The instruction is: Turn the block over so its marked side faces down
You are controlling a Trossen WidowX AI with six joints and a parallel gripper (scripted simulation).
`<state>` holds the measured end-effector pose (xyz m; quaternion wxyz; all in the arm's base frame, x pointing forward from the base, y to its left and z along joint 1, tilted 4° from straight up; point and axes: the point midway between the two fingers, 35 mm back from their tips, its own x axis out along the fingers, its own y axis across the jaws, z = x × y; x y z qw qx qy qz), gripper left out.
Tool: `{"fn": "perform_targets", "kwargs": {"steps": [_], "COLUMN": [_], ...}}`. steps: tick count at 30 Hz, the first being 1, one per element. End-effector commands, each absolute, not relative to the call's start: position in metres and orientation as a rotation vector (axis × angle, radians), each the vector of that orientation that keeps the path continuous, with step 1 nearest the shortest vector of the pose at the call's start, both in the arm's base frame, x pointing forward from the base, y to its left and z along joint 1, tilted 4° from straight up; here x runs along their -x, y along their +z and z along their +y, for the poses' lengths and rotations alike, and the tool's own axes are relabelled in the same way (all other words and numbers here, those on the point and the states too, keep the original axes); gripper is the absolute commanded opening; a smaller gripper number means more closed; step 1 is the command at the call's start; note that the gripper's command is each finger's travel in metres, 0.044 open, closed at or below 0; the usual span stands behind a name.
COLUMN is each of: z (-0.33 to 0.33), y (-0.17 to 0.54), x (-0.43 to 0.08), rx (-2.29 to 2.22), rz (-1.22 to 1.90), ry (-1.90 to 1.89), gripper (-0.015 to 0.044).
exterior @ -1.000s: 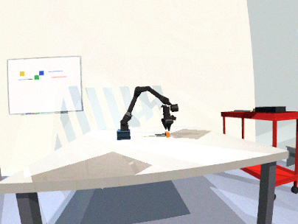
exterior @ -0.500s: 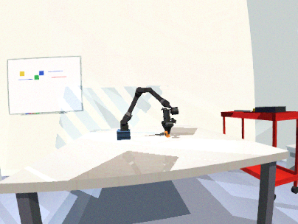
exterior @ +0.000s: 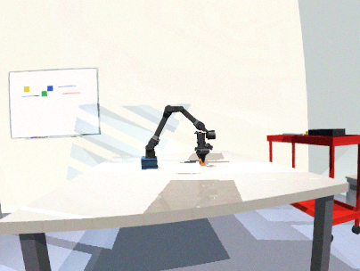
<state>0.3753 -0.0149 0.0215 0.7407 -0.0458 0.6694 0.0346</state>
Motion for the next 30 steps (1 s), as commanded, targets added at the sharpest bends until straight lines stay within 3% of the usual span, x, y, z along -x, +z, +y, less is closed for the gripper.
{"fn": "perform_targets", "kwargs": {"steps": [1,12,18,30], "z": [-0.015,-0.015,-0.015,-0.015], "y": [0.02,0.02,0.049,0.042], "x": [-0.374,-0.374,-0.372,-0.375], "rx": [0.102,0.102,0.102,0.089], "rz": [1.472,1.472,1.472,1.356], "ry": [0.074,0.074,0.074,0.077], "gripper": [0.0235,0.0162,0.0005,0.0]}}
